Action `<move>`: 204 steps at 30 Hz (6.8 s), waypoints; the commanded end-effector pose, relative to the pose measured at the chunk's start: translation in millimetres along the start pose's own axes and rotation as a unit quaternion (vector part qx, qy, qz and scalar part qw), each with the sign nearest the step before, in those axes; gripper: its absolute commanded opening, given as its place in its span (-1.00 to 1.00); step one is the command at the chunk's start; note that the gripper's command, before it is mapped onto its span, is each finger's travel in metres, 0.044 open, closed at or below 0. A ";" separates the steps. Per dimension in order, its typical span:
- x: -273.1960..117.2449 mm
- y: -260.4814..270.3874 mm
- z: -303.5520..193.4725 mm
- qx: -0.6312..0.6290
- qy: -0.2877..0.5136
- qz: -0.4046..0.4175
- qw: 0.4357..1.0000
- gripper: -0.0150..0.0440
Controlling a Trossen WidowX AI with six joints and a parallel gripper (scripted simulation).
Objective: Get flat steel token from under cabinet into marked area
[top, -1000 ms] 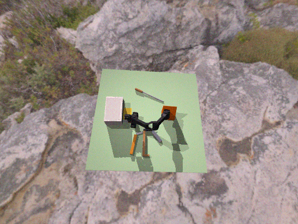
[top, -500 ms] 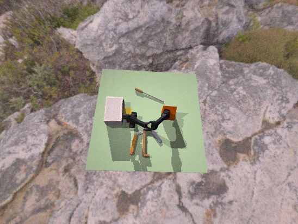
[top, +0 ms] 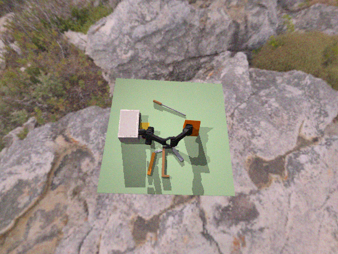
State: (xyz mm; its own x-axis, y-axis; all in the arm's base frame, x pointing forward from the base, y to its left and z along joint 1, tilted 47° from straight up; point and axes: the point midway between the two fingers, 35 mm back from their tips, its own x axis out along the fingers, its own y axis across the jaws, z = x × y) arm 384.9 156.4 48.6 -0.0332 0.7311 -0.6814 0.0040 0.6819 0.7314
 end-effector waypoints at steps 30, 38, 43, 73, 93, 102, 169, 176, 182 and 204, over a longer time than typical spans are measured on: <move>1.2 -26.7 8.3 -0.004 -0.001 0.001 1.000 -0.49; 1.3 -34.5 8.2 -0.004 -0.001 0.001 1.000 -0.49; 1.3 -38.9 8.2 -0.004 -0.001 0.001 1.000 -0.49; 1.4 -66.4 8.0 -0.004 -0.001 0.000 1.000 -0.49; 1.4 -77.3 7.9 -0.004 -0.001 0.000 1.000 -0.49; 1.5 -76.4 1.6 -0.004 -0.001 0.000 1.000 -0.49; 1.7 -73.4 -62.5 -0.002 0.000 0.000 1.000 -0.49; 1.8 -73.1 -69.8 -0.002 0.000 0.000 1.000 -0.49; 1.9 -72.9 -76.0 -0.002 0.000 0.000 1.000 -0.49; 2.0 -71.9 -99.6 -0.002 0.001 0.000 1.000 -0.49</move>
State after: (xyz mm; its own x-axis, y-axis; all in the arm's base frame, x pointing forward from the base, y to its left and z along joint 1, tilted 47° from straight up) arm 291.2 106.7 -2.0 -0.0310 0.7317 -0.6810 -0.0001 0.6813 0.7320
